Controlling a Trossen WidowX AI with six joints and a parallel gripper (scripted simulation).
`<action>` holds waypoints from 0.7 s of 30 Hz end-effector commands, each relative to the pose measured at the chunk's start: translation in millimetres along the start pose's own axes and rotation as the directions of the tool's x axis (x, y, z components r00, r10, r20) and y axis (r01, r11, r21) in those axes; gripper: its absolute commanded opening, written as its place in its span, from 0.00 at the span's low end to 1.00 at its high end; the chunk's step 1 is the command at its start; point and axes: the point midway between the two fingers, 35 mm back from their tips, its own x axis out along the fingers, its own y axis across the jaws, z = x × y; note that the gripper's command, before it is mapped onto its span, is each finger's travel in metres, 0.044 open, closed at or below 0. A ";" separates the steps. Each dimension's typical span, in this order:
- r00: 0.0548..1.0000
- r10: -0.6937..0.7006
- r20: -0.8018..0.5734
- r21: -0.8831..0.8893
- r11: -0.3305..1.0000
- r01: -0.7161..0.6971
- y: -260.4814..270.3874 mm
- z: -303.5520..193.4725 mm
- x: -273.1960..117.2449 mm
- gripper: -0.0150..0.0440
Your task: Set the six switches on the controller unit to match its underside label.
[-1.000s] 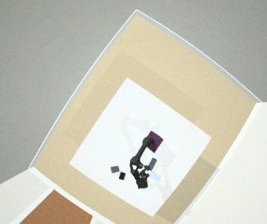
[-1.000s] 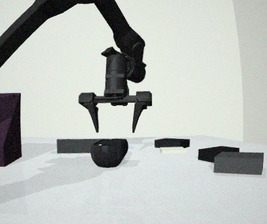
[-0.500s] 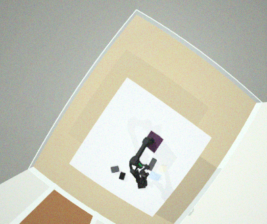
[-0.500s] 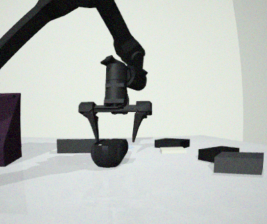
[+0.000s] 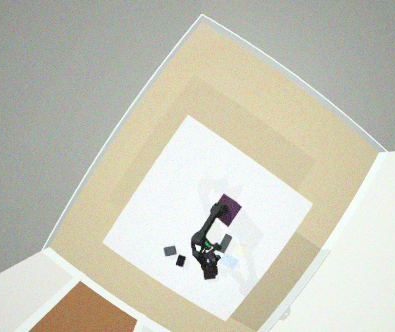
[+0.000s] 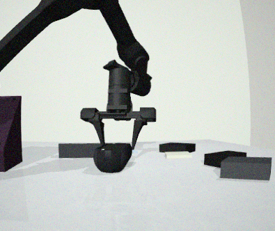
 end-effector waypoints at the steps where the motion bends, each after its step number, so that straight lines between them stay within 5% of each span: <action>1: 1.000 -0.003 -0.005 -0.005 1.000 0.003 0.0 0.1 1.4 0.81; 21: 1.000 -0.003 -0.004 -0.005 1.000 0.003 0.0 -3.3 -3.8 0.82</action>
